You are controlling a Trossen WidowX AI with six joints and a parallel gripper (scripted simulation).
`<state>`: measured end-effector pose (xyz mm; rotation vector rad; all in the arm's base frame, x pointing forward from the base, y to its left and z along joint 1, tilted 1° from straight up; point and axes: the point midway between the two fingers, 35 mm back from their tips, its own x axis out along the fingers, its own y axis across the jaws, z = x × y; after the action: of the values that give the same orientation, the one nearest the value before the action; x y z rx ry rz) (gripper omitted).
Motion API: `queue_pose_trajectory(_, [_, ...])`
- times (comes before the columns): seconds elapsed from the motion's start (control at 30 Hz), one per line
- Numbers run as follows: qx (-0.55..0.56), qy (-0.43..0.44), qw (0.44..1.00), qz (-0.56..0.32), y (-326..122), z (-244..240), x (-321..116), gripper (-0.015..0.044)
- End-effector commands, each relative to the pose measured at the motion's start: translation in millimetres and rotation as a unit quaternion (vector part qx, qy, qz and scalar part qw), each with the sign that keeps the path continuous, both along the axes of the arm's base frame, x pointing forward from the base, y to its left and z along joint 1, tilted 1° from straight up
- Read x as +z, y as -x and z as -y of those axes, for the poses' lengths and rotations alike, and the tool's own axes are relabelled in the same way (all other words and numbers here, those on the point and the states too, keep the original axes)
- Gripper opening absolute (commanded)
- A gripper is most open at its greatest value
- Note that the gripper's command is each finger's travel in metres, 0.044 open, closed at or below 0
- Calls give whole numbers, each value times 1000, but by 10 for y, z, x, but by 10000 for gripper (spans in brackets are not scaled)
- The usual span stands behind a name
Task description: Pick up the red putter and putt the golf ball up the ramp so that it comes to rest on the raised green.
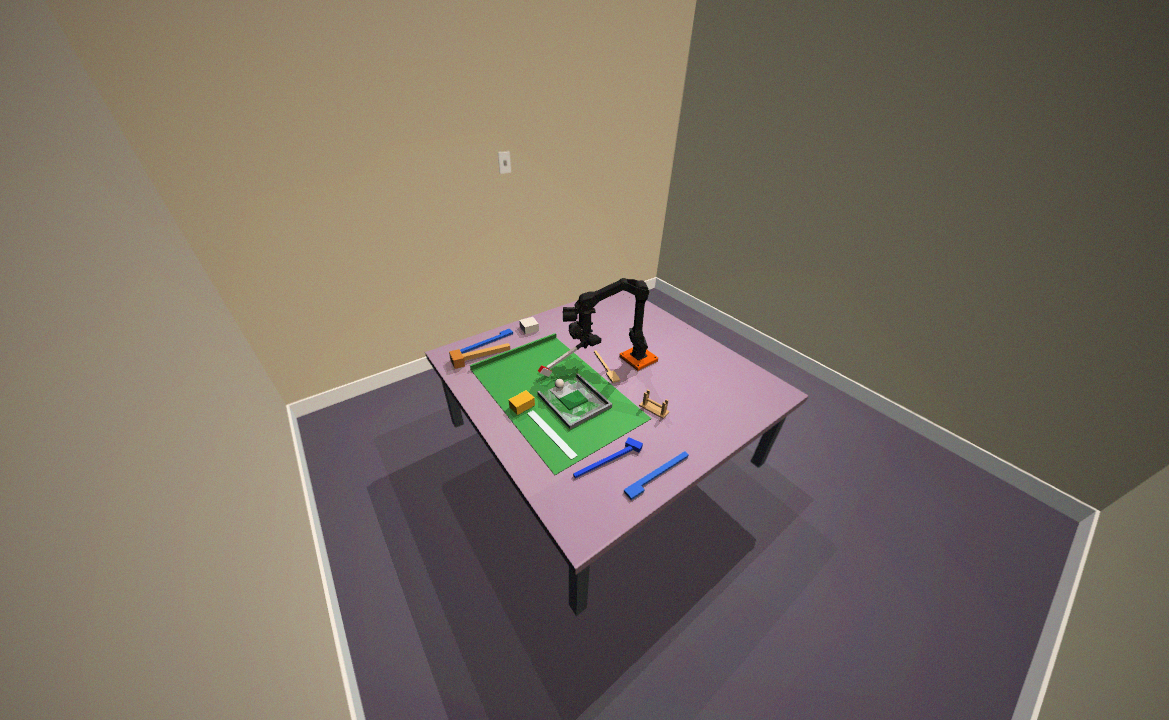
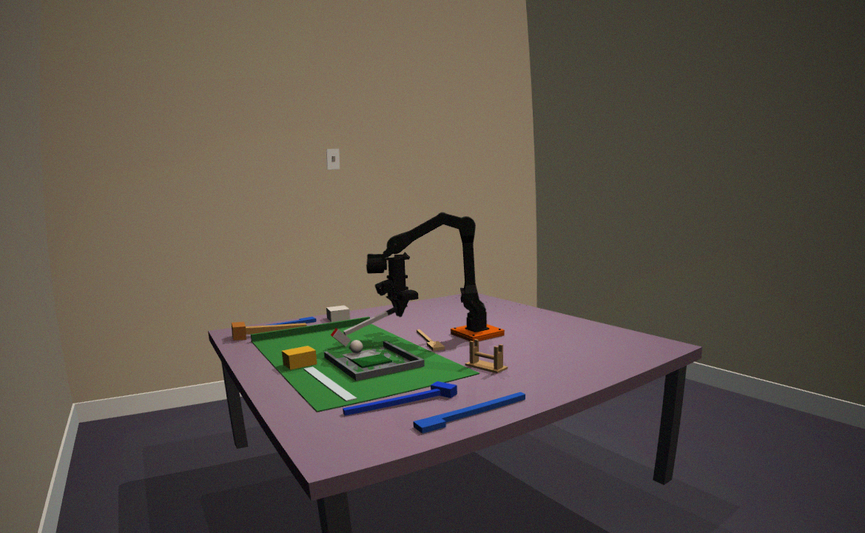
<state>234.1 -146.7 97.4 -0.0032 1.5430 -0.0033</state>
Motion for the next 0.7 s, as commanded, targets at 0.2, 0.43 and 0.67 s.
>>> queue_pose_trajectory(0.2, [-4,1,1000,4,-1,-23,333,0])
queue_pose_trajectory(0.43, [-4,1,1000,4,21,-33,594,0])
queue_pose_trajectory(0.67, [-2,0,1000,1,20,-30,500,0])
